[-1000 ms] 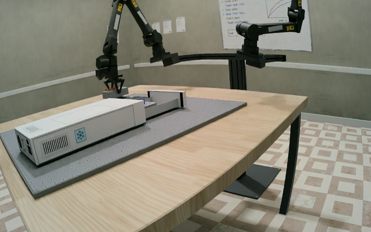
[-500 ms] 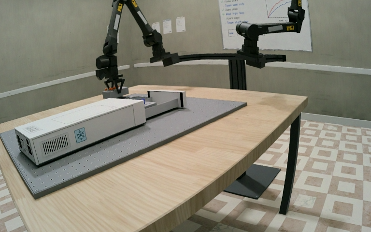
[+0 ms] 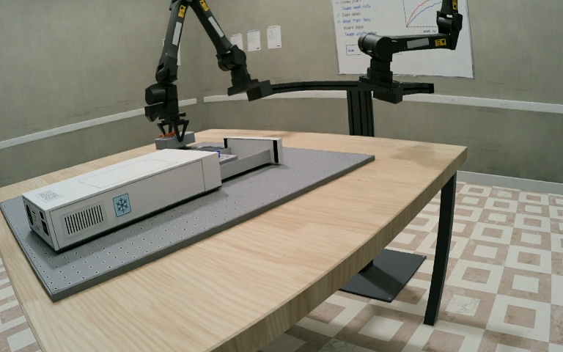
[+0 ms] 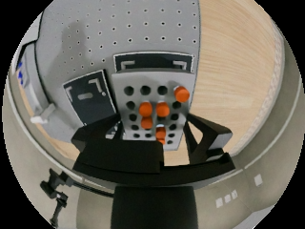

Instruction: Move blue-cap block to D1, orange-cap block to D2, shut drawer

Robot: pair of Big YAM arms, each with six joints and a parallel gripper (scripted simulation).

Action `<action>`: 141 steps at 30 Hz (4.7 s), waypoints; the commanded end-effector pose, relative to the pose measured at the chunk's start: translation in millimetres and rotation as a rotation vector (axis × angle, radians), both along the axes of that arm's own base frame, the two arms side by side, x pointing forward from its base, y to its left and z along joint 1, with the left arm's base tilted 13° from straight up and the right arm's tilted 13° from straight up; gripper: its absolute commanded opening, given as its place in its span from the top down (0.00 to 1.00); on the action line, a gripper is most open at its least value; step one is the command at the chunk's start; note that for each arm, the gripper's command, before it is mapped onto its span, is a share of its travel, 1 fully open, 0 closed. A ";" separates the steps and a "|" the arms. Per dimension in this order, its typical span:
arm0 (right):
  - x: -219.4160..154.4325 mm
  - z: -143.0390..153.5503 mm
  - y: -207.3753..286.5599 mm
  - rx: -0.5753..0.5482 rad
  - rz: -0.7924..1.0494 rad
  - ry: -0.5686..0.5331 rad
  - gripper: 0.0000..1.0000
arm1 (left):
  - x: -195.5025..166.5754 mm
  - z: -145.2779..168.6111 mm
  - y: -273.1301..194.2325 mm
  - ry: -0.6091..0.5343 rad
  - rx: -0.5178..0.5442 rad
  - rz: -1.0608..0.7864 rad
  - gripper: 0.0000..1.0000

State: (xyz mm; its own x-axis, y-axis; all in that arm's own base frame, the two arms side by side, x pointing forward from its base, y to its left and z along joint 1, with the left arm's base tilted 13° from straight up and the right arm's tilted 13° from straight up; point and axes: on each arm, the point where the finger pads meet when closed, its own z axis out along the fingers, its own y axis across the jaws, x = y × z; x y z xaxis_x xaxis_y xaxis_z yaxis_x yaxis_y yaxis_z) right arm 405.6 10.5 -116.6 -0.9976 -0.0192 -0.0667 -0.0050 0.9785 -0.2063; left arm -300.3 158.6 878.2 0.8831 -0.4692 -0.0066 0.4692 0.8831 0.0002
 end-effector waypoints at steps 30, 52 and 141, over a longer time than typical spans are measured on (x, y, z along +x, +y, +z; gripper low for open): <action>44.3 21.2 5.4 0.015 -0.007 -0.099 1.00 | 21.3 7.7 -10.1 0.030 0.018 -0.002 1.00; 44.8 20.7 5.1 0.015 -0.009 -0.097 1.00 | 21.3 7.7 -10.1 0.030 0.018 -0.002 1.00; 44.4 10.6 2.2 0.012 0.013 -0.090 1.00 | 21.3 7.7 -10.1 0.030 0.018 -0.002 1.00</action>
State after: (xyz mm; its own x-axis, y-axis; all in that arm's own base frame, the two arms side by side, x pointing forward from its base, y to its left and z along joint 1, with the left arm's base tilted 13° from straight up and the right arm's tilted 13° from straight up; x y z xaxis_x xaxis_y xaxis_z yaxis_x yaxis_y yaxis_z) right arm 410.8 8.4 -129.2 -0.9974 -0.0171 -0.0707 -0.0022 0.9786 -0.2058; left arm -300.3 158.6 878.2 0.8831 -0.4692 -0.0066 0.4692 0.8831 0.0002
